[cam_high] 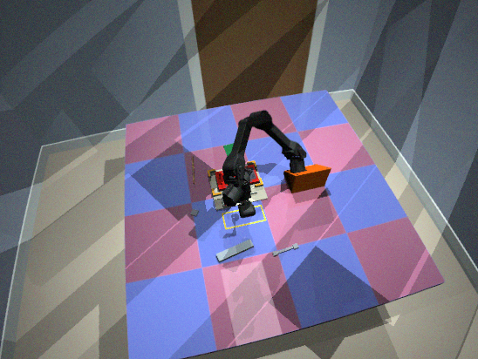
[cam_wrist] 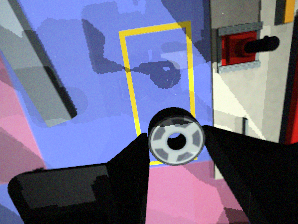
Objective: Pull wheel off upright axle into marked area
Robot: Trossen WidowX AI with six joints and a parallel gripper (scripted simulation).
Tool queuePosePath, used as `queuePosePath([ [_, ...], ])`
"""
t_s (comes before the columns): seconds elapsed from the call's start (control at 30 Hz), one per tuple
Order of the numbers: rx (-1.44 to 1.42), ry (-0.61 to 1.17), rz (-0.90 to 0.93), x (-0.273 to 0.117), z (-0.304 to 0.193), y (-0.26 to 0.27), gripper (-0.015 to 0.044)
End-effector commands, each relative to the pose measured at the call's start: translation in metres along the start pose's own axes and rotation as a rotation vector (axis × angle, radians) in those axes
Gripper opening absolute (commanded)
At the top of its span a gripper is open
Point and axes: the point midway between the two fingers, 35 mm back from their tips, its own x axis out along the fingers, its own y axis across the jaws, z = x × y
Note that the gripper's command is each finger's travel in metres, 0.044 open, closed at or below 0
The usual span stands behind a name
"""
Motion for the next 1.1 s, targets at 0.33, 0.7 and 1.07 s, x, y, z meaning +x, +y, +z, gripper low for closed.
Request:
queuePosePath([
  [0.33,-0.007,0.002,-0.009,0.07,0.001,0.0,0.0],
  [0.7,-0.006,0.003,-0.011,0.091,-0.001,-0.002,0.0],
  [1.07,0.001,0.002,-0.003,0.087,0.0,-0.001,0.0236],
])
